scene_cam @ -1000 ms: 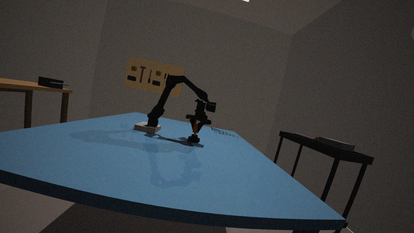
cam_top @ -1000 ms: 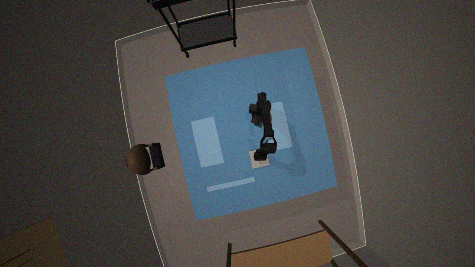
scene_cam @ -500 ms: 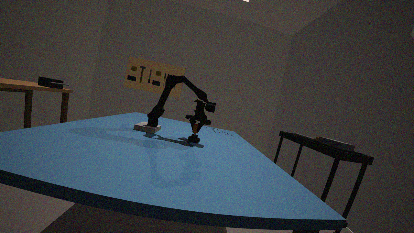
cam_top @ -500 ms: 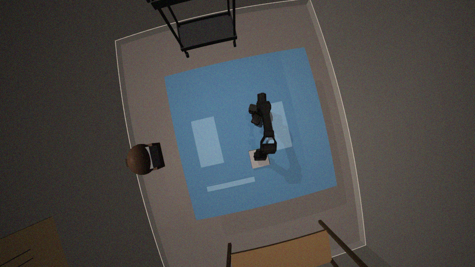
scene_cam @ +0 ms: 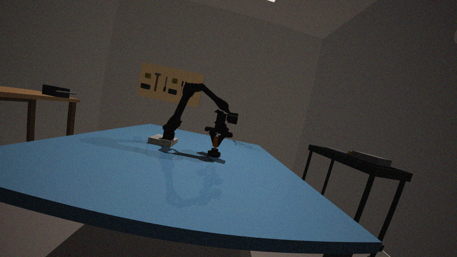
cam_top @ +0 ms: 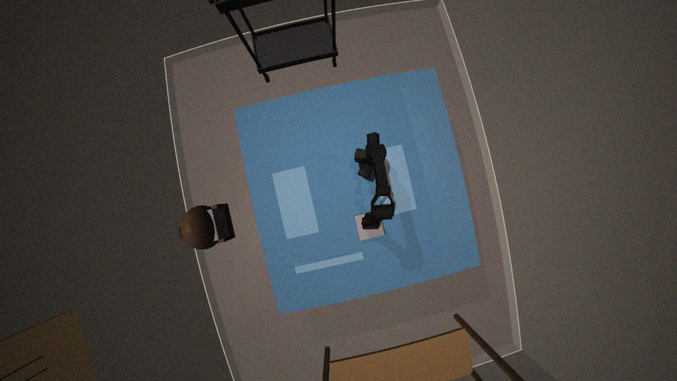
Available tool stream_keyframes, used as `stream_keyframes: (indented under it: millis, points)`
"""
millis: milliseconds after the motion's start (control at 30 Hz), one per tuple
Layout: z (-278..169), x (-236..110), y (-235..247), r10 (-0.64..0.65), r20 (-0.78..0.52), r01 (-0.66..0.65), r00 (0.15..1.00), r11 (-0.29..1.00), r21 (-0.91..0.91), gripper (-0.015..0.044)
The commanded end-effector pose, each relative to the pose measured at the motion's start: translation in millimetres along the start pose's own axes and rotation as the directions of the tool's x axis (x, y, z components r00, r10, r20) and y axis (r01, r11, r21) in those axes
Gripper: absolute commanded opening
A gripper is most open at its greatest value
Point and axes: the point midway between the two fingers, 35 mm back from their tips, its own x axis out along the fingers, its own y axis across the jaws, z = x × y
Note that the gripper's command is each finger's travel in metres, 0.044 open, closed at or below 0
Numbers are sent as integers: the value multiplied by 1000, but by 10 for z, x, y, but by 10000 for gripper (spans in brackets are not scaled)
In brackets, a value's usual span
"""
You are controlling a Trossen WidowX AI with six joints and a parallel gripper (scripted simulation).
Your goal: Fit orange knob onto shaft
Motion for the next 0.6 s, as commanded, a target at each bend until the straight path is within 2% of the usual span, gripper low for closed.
stream_keyframes:
  millis: [0, 267, 467, 567]
  points:
    - [13, 1, -7, -1, 7, 1, 1000, 1000, 3, 0]
    - [15, -48, -26, -2, 7, 2, 1000, 1000, -6, 0]
    - [20, -65, -43, -2, 7, 3, 1000, 981, -194, 0]
    - [28, -66, -55, -2, 7, 3, 1000, 979, -205, 0]
